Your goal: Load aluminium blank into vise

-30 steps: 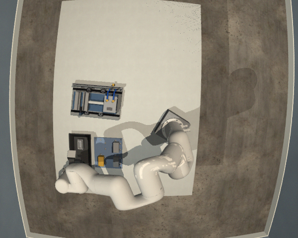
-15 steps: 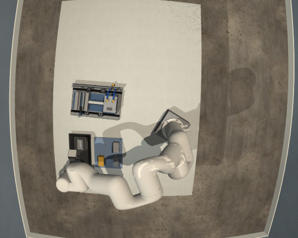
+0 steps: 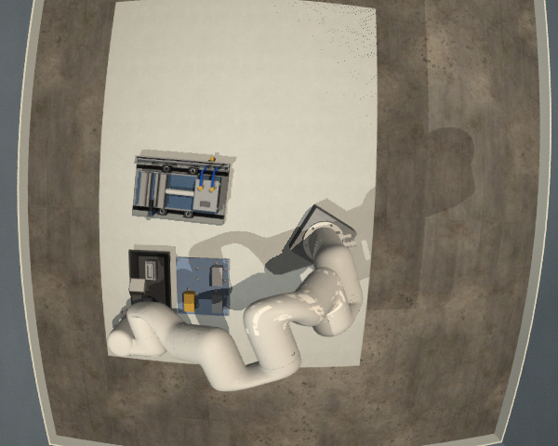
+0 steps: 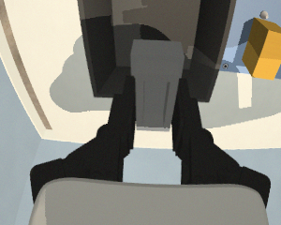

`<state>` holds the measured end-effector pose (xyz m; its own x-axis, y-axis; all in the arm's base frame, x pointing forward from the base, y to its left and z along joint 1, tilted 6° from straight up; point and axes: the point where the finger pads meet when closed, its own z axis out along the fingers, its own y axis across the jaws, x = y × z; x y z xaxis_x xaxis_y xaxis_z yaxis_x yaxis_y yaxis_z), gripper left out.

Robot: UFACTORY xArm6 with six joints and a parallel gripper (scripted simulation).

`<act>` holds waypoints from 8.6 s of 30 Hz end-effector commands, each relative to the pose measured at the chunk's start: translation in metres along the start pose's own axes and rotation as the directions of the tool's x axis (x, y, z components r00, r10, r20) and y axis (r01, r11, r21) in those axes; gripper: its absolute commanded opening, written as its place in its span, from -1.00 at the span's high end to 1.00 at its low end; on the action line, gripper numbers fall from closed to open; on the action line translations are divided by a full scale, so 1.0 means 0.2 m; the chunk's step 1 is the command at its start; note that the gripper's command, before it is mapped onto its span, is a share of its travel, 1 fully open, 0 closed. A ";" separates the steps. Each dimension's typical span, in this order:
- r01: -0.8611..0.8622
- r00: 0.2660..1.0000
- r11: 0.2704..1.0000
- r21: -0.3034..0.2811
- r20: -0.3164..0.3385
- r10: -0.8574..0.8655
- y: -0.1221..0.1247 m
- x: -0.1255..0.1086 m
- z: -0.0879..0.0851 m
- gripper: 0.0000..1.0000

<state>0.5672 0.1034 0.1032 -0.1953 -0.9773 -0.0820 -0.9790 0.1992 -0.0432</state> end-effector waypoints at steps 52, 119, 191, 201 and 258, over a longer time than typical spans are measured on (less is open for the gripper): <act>0.000 1.000 1.000 0.004 0.002 0.000 -0.01 0.00 0.29 1.00; 0.000 1.000 1.000 0.004 0.002 0.000 -0.01 0.00 0.35 1.00; 0.000 1.000 1.000 0.004 0.002 0.000 -0.01 0.00 -0.25 -0.37; 0.000 1.000 1.000 0.004 0.002 0.000 -0.01 0.00 -0.35 -0.37; -0.001 1.000 1.000 0.004 0.001 0.001 0.53 -0.04 -0.43 1.00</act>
<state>0.4922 0.1201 0.1811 -0.1948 -0.9777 -0.0782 -0.9798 0.1977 -0.0309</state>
